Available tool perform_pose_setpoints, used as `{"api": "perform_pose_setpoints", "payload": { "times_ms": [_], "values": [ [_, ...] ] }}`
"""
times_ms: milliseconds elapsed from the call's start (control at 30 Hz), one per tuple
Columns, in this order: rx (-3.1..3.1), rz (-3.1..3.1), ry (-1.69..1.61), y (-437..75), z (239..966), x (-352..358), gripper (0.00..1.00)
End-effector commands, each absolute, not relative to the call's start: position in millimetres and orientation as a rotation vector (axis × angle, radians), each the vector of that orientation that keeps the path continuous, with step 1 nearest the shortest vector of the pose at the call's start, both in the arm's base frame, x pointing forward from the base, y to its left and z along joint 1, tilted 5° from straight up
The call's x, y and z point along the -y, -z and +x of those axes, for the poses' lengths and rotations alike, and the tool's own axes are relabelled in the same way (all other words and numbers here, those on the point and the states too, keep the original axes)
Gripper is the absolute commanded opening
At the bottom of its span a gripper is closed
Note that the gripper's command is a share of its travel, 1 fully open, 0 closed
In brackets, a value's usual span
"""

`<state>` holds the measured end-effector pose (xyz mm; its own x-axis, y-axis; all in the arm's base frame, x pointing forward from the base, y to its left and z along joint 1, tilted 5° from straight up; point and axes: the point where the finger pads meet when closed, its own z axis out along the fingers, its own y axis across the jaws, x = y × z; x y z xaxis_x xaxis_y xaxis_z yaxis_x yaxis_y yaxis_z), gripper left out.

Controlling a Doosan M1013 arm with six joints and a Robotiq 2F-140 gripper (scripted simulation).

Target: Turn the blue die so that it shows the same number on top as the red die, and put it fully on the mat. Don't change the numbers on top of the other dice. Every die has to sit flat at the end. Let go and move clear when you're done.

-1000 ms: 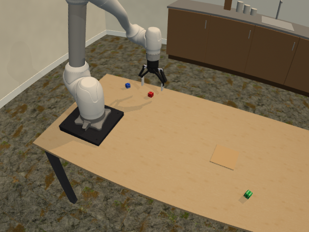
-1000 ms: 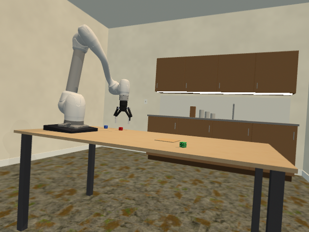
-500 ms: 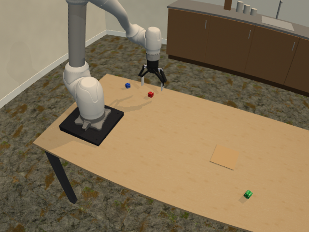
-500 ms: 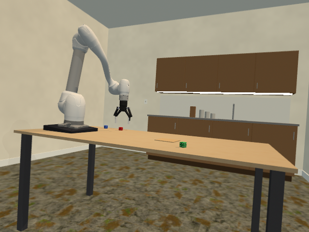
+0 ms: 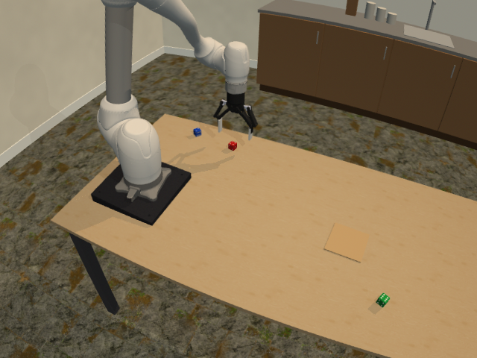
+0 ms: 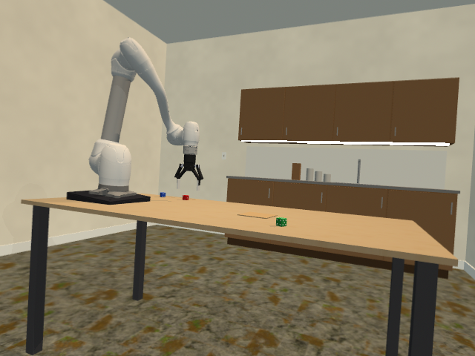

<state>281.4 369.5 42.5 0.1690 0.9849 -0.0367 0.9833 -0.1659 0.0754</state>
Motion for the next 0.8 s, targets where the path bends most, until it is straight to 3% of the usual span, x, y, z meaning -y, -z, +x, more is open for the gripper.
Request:
{"api": "perform_pose_setpoints", "payload": {
  "times_ms": [0, 767],
  "values": [
    [-1.974, 2.338, -0.032, -42.6, 281.3, -369.5, 1.00],
    [-1.974, 2.338, -0.032, -42.2, 276.2, -371.2, 1.00]
  ]
}}
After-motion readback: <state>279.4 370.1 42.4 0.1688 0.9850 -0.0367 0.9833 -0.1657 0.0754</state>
